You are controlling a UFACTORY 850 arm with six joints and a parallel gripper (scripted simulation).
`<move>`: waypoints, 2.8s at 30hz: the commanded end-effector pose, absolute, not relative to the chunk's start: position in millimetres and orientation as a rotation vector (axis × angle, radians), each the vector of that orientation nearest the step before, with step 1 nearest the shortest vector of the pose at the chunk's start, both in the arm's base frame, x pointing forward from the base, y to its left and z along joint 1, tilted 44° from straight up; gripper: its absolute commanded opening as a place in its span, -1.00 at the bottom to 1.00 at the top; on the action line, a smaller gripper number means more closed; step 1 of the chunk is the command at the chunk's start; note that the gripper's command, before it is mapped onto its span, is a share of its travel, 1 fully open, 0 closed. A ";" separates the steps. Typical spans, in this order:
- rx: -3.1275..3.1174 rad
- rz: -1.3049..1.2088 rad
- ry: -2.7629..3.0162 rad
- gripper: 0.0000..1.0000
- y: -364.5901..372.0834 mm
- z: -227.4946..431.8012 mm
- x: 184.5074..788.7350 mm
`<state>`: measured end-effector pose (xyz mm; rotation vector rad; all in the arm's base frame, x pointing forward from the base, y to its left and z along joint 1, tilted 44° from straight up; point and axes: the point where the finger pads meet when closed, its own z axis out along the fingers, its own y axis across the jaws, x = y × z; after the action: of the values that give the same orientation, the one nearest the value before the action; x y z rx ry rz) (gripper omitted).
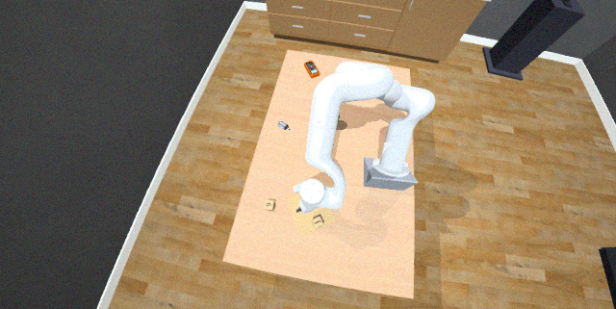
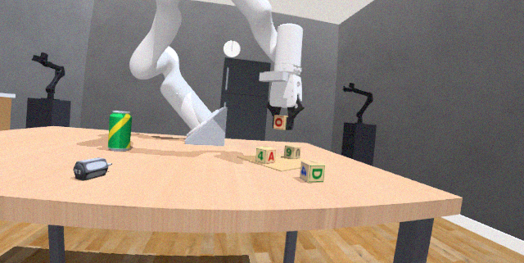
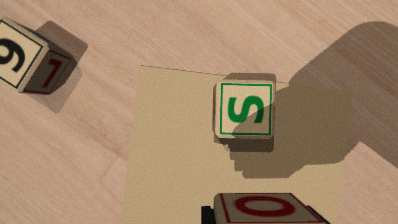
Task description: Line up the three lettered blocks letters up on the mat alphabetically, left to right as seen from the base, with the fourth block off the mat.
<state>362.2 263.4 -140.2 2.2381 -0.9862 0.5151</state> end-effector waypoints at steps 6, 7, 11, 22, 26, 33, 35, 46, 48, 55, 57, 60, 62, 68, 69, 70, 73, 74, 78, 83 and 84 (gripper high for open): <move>2.231 0.538 -1.022 -0.12 264.3 -140.6 358.1; 2.231 0.538 -1.022 -0.12 264.3 -140.6 358.1; 2.231 0.538 -1.022 -0.12 264.3 -140.6 358.1; 2.231 0.538 -1.022 -0.12 257.0 -148.4 359.2; 2.231 0.538 -1.022 -0.12 246.7 -159.3 360.8; 2.231 0.538 -1.022 -0.12 230.3 -176.8 363.2; 2.231 0.538 -1.022 -0.12 223.6 -183.9 364.2; 2.230 0.538 -1.022 -0.12 202.1 -206.8 367.4; 2.230 0.538 -1.022 -0.12 200.1 -208.9 367.7; 2.230 0.538 -1.022 -0.12 198.7 -210.3 367.9; 2.230 0.538 -1.022 -0.12 198.7 -210.3 367.9; 2.230 0.538 -1.022 -0.12 198.7 -210.3 367.9; 2.230 0.538 -1.022 -0.12 198.7 -210.3 367.9; 2.230 0.538 -1.022 -0.12 198.7 -210.3 367.9; 2.230 0.538 -1.022 -0.12 198.7 -210.3 367.9; 2.230 0.538 -1.022 -0.12 198.7 -210.3 367.9; 2.230 0.538 -1.022 -0.12 198.7 -210.3 367.9; 2.230 0.538 -1.022 -0.12 198.7 -210.3 367.9; 2.230 0.538 -1.022 -0.12 198.7 -210.3 367.9; 2.230 0.538 -1.022 -0.12 198.7 -210.3 367.9; 2.230 0.538 -1.022 -0.12 198.7 -210.3 367.9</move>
<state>367.2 197.6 -210.6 2.2288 -1.0213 0.5367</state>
